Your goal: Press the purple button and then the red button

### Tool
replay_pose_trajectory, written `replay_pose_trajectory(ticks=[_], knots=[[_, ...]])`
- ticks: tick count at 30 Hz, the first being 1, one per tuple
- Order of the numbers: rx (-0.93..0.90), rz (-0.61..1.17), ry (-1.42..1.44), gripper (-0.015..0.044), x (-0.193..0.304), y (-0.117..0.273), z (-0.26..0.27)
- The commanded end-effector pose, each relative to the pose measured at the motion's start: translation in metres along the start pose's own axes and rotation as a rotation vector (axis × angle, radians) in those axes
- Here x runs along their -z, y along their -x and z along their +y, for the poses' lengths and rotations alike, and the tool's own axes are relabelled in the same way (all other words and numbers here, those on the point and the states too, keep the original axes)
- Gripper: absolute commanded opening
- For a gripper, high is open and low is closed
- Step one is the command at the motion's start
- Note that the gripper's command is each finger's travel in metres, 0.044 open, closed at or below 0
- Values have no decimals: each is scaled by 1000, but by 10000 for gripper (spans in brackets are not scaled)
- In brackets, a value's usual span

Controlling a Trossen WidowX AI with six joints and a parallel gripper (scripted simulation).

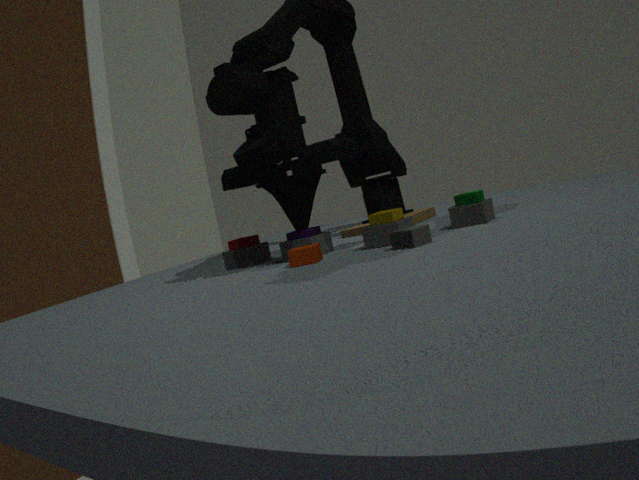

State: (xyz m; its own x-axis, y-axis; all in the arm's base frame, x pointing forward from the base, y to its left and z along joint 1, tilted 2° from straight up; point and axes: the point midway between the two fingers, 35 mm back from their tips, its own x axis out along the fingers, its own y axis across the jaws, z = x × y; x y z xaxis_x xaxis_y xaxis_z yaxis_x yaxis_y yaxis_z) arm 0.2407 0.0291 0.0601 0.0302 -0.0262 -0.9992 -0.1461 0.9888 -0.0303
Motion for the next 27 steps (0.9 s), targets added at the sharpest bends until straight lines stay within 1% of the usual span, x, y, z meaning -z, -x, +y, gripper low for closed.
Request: replay_pose_trajectory(ticks=[1,19,23,27], knots=[[7,9,3,20,3,-5,-1],[7,9,3,20,3,-5,-1],[6,8,3,20,2,27,-1],[7,9,3,20,2,29,-1]])
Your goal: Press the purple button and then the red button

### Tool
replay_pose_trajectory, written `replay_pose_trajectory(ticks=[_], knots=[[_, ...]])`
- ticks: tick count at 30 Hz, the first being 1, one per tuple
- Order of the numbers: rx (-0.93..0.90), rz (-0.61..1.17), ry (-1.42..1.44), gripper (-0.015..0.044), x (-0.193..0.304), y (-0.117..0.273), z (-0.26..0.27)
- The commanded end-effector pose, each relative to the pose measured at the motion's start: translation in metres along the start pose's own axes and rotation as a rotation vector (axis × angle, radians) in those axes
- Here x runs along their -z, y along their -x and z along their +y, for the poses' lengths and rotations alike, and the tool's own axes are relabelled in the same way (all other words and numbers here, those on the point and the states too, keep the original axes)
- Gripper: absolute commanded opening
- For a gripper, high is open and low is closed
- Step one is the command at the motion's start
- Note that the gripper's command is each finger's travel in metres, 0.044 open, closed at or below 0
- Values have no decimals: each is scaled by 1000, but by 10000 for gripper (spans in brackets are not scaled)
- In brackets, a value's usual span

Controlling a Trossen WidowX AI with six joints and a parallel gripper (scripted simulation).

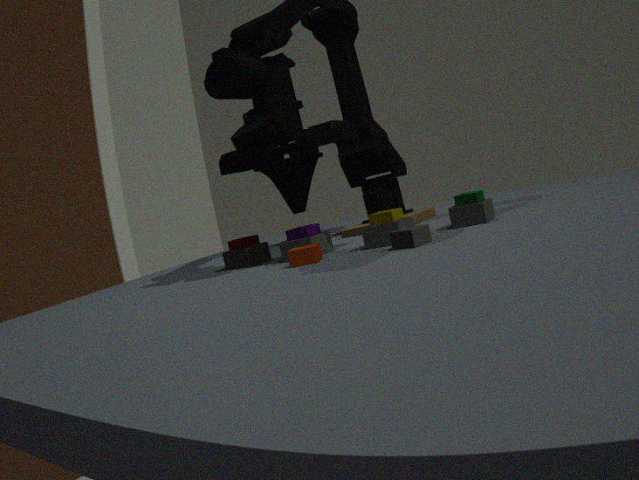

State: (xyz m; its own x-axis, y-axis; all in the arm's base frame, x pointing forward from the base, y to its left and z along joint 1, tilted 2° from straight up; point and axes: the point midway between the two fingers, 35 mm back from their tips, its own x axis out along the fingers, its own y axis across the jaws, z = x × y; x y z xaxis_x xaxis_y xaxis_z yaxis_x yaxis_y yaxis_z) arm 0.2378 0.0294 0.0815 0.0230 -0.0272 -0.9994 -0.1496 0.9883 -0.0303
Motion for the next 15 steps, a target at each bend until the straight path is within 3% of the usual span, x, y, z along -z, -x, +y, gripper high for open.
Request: replay_pose_trajectory(ticks=[1,7,15], knots=[[7,2,0,20,0,10,-1],[6,1,0,20,0,67,0],[8,3,-5,20,-1,69,-17]])
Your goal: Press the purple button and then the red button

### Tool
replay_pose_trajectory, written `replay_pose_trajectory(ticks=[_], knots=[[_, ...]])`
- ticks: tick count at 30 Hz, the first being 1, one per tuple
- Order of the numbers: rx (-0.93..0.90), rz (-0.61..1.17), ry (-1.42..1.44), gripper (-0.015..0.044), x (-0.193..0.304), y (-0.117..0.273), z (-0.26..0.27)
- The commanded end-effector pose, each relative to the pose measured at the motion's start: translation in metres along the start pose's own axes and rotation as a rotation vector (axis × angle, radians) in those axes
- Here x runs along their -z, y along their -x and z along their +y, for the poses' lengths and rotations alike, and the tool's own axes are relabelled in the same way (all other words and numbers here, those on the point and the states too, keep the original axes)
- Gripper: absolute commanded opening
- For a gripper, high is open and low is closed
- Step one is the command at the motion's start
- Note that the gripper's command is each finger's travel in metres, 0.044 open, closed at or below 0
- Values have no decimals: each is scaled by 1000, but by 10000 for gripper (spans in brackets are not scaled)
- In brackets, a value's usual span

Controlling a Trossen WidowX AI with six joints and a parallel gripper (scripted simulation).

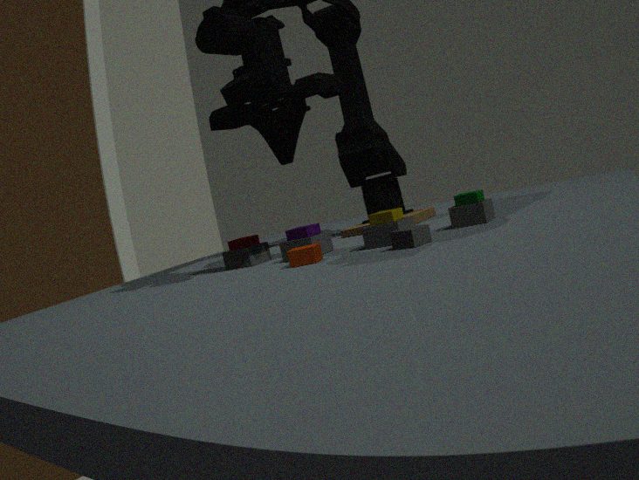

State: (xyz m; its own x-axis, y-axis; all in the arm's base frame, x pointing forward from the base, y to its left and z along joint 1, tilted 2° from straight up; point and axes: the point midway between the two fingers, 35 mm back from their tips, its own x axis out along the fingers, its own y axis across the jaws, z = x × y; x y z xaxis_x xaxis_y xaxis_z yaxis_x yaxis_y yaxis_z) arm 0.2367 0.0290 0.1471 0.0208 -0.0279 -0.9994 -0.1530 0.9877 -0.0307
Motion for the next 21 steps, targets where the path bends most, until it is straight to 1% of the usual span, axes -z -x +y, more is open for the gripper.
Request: replay_pose_trajectory(ticks=[1,8,15,21], knots=[[9,1,-11,20,-1,4,-26],[16,1,-6,20,11,5,-102],[17,0,-4,20,13,3,-109],[17,1,-4,20,13,-54,-110]])
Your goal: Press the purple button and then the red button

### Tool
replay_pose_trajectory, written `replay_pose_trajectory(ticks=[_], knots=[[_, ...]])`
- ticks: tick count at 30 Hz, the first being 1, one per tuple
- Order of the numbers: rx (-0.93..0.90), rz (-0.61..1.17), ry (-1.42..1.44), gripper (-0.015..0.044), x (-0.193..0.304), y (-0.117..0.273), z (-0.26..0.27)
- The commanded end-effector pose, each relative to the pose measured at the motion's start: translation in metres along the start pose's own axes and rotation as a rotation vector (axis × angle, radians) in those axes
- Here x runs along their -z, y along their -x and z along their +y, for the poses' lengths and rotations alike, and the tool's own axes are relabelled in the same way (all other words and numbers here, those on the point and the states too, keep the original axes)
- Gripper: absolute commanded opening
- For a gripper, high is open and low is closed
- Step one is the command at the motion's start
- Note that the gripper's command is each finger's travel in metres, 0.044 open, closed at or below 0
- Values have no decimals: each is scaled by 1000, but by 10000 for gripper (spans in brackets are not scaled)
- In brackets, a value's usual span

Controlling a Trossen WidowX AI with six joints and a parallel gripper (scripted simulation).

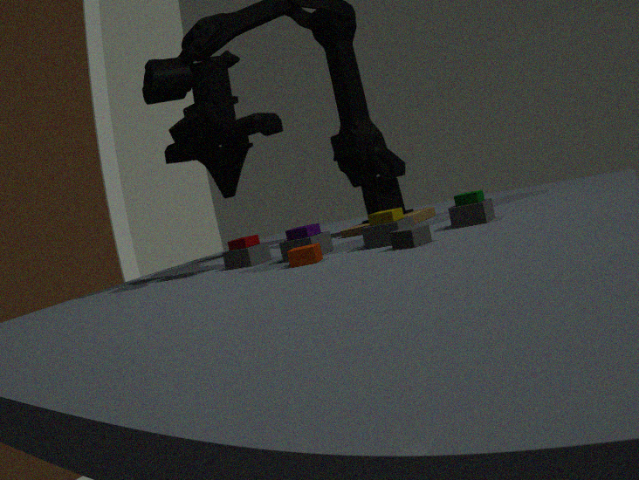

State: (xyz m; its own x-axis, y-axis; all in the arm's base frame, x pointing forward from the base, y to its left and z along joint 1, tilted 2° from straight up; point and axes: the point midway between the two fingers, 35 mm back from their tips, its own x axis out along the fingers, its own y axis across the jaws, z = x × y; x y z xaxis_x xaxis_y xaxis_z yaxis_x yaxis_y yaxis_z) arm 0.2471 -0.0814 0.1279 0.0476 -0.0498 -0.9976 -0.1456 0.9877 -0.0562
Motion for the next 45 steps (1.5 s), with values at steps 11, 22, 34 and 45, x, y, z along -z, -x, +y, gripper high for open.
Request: replay_pose_trajectory(ticks=[11,22,34,45], knots=[[-8,24,3,20,7,-41,1],[-8,24,3,20,7,-59,1],[-8,24,3,20,8,-66,2],[-8,24,3,20,8,-66,2]])
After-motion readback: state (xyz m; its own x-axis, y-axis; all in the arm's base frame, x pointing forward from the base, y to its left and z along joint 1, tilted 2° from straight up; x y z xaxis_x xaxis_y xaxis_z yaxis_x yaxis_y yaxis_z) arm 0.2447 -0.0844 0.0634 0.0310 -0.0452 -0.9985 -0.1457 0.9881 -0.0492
